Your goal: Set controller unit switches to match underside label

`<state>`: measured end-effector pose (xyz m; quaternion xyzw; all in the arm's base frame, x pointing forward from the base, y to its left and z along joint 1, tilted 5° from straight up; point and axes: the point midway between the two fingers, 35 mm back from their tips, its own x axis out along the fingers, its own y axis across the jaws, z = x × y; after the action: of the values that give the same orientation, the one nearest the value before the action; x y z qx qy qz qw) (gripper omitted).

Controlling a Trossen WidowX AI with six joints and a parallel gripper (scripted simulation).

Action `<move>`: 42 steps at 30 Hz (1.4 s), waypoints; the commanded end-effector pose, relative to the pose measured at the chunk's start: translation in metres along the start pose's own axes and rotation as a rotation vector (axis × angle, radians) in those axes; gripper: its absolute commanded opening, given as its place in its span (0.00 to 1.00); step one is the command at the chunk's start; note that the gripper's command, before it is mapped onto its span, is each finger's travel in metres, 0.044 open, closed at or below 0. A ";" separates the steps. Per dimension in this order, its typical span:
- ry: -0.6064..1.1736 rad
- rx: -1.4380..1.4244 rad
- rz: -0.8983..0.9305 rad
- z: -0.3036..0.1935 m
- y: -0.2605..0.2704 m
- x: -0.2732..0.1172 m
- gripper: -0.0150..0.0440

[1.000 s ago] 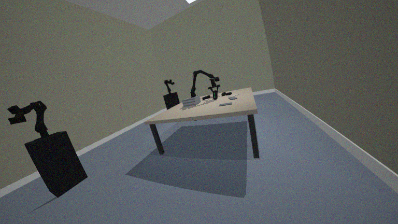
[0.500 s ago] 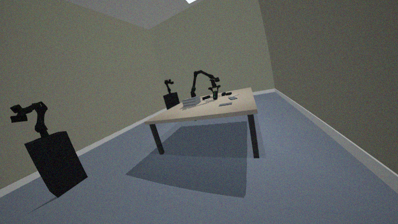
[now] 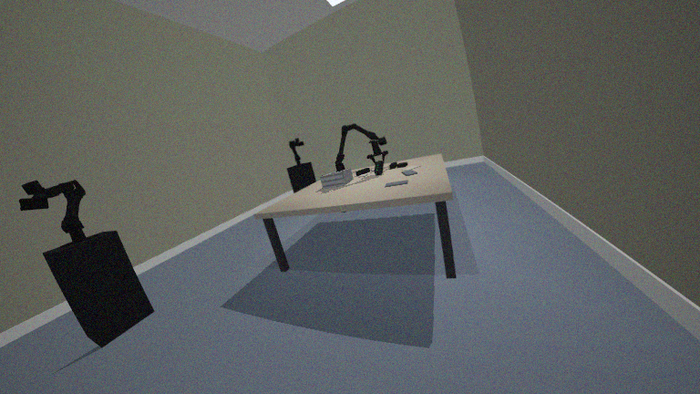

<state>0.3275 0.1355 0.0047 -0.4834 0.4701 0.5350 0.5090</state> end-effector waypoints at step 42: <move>0.013 0.011 0.019 0.011 0.003 0.037 0.83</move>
<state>0.3251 0.1503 -0.0254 -0.4809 0.4740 0.5356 0.5071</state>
